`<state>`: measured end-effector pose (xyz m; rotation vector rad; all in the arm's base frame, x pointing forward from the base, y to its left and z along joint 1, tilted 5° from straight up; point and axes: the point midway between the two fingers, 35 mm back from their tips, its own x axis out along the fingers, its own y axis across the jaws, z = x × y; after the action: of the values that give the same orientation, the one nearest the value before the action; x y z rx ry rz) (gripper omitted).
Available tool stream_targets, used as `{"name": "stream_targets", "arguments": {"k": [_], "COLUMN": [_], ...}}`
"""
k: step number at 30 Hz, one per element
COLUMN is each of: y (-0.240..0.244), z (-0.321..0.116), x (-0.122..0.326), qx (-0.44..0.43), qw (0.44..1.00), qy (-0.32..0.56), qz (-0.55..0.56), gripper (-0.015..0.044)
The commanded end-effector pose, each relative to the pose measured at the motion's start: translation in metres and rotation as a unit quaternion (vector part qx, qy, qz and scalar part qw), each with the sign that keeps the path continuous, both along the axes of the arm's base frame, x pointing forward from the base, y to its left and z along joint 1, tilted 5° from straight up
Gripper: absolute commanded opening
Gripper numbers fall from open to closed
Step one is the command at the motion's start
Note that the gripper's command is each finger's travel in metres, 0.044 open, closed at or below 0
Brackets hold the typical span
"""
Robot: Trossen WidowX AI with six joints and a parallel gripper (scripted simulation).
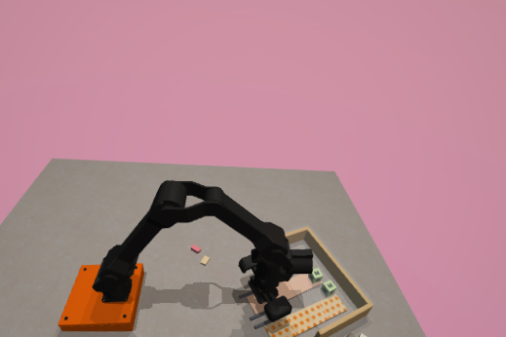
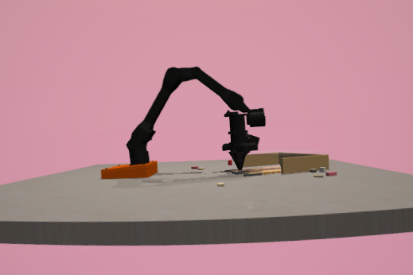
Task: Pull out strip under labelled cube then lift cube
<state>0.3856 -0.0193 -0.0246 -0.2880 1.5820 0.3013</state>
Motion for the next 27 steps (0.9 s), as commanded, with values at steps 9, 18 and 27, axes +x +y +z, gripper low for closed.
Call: {"name": "stream_targets", "arguments": {"k": [9, 18, 27], "y": [-0.008, -0.012, -0.017], "z": [-0.004, -0.004, -0.004], "x": [-0.024, -0.036, -0.05], "qx": [-0.002, -0.002, -0.002], "qw": [1.0, 1.0, 1.0], "qy": [0.01, 0.01, 0.011], "qz": [0.001, 0.001, 0.001], "gripper": [0.0, 0.0, 0.0]}}
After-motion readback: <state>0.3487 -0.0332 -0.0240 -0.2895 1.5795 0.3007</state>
